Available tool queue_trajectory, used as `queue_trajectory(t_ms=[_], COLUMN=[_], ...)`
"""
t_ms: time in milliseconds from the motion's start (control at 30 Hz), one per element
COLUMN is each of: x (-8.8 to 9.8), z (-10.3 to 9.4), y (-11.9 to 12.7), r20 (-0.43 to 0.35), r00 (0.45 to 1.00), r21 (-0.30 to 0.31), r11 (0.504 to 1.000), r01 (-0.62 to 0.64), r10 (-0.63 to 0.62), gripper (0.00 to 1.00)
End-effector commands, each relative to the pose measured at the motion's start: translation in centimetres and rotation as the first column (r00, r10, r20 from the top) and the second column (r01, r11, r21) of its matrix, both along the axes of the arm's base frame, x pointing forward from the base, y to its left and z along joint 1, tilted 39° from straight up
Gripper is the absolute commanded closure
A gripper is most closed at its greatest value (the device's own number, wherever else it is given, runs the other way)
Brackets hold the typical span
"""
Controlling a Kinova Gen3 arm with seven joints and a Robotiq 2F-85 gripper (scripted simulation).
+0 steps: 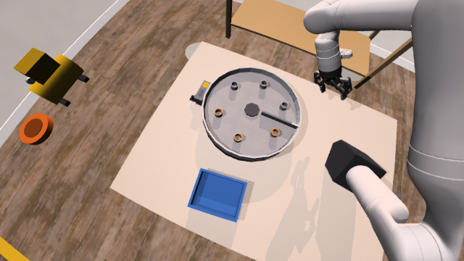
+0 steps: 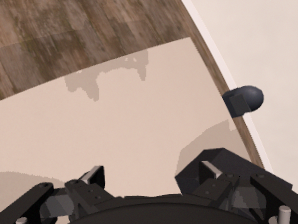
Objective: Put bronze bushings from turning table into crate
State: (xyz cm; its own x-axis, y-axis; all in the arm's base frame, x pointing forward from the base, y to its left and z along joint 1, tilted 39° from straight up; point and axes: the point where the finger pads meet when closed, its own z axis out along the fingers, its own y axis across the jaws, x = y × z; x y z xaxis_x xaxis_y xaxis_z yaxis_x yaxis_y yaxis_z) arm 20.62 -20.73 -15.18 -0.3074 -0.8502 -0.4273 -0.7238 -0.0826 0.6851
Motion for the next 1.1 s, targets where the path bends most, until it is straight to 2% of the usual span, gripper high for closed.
queue_trajectory(t_ms=[0,533,700,1067], x=[0.0,0.0,2.6,2.6], z=[0.0,0.0,4.8,4.8], y=[-0.1,-0.1,1.4,1.4], r20=[0.001,0.001,0.001,0.001], r00=[1.000,1.000,1.000,1.000], r21=[-0.002,-0.002,-0.002,-0.002], r11=[1.000,1.000,1.000,1.000], r01=[0.001,0.001,0.001,0.001], r10=[-0.001,-0.001,-0.001,-0.001], gripper=[0.00,0.00,0.00,0.00])
